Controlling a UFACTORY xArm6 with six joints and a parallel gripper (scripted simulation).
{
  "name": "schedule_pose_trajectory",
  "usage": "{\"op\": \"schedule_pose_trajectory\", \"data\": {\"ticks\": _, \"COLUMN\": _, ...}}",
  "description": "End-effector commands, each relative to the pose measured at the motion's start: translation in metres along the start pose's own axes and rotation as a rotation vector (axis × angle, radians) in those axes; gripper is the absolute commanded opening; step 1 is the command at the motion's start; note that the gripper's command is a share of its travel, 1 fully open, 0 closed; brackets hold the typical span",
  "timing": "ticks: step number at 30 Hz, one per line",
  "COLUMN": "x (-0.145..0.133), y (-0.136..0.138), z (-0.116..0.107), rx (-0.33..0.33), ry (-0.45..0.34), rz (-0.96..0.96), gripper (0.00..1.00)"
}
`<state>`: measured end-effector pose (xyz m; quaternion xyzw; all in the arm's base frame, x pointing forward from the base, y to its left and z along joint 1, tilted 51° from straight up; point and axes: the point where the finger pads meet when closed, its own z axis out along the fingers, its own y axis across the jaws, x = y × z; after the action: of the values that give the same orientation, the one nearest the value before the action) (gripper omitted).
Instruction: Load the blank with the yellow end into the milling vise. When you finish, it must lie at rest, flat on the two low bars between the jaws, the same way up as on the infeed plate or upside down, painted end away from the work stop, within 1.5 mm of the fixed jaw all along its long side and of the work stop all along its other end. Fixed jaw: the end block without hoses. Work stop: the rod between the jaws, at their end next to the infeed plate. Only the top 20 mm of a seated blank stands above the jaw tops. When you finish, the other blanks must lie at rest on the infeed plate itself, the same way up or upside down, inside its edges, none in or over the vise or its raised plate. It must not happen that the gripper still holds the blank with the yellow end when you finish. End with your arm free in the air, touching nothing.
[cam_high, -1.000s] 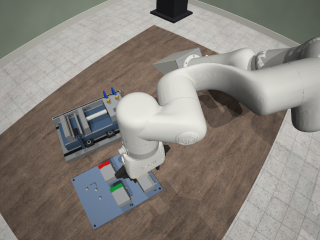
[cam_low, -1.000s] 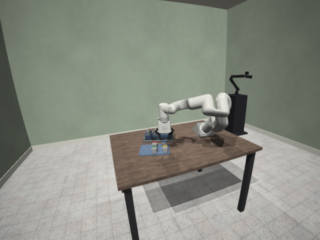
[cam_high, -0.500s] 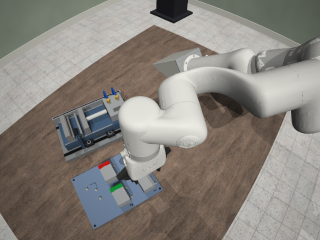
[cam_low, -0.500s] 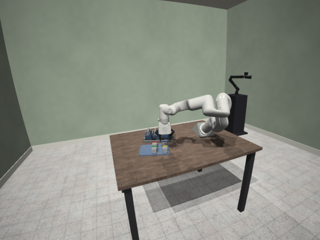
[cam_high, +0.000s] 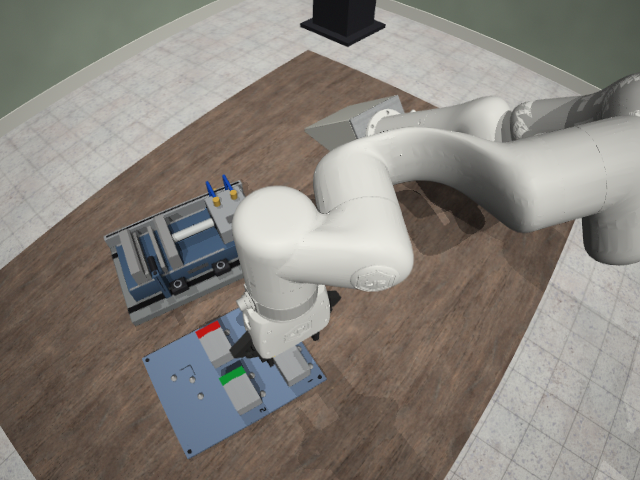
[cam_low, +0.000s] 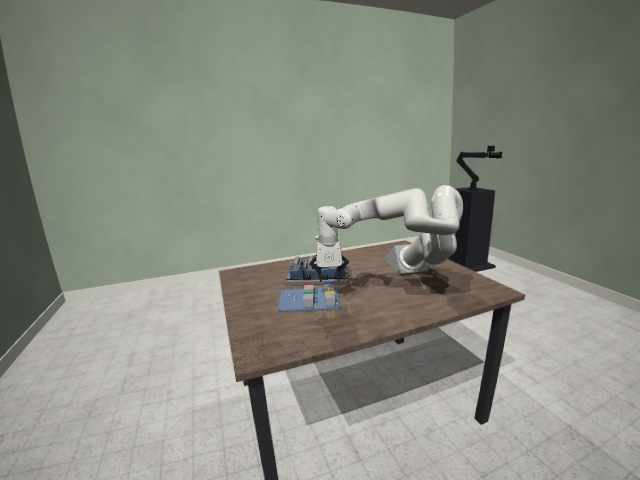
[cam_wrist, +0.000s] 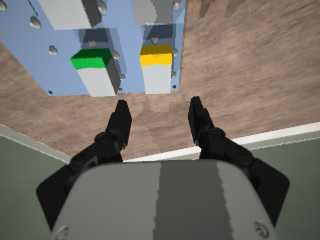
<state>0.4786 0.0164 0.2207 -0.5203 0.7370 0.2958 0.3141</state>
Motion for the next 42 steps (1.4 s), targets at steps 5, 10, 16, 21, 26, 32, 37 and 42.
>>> {"op": "schedule_pose_trajectory", "data": {"ticks": 5, "x": 0.0002, "y": -0.0013, "z": -0.0035, "rx": 0.003, "ry": 0.000, "rz": -0.001, "gripper": 0.76}}
{"op": "schedule_pose_trajectory", "data": {"ticks": 10, "x": 0.0008, "y": -0.0017, "z": -0.0057, "rx": 0.003, "ry": 0.000, "rz": -0.001, "gripper": 0.76}}
{"op": "schedule_pose_trajectory", "data": {"ticks": 16, "x": 0.0008, "y": -0.0017, "z": -0.0057, "rx": 0.003, "ry": 0.000, "rz": -0.001, "gripper": 0.76}}
{"op": "schedule_pose_trajectory", "data": {"ticks": 21, "x": 0.0010, "y": -0.0019, "z": -0.0065, "rx": 0.003, "ry": 0.000, "rz": -0.001, "gripper": 0.76}}
{"op": "schedule_pose_trajectory", "data": {"ticks": 26, "x": 0.0013, "y": -0.0021, "z": -0.0076, "rx": 0.003, "ry": 0.000, "rz": -0.001, "gripper": 0.76}}
{"op": "schedule_pose_trajectory", "data": {"ticks": 32, "x": 0.0014, "y": -0.0022, "z": -0.0078, "rx": 0.003, "ry": 0.000, "rz": -0.001, "gripper": 0.76}}
{"op": "schedule_pose_trajectory", "data": {"ticks": 37, "x": 0.0014, "y": -0.0022, "z": -0.0081, "rx": 0.003, "ry": 0.000, "rz": -0.001, "gripper": 0.76}}
{"op": "schedule_pose_trajectory", "data": {"ticks": 42, "x": 0.0016, "y": -0.0023, "z": -0.0086, "rx": 0.003, "ry": 0.000, "rz": -0.001, "gripper": 0.76}}
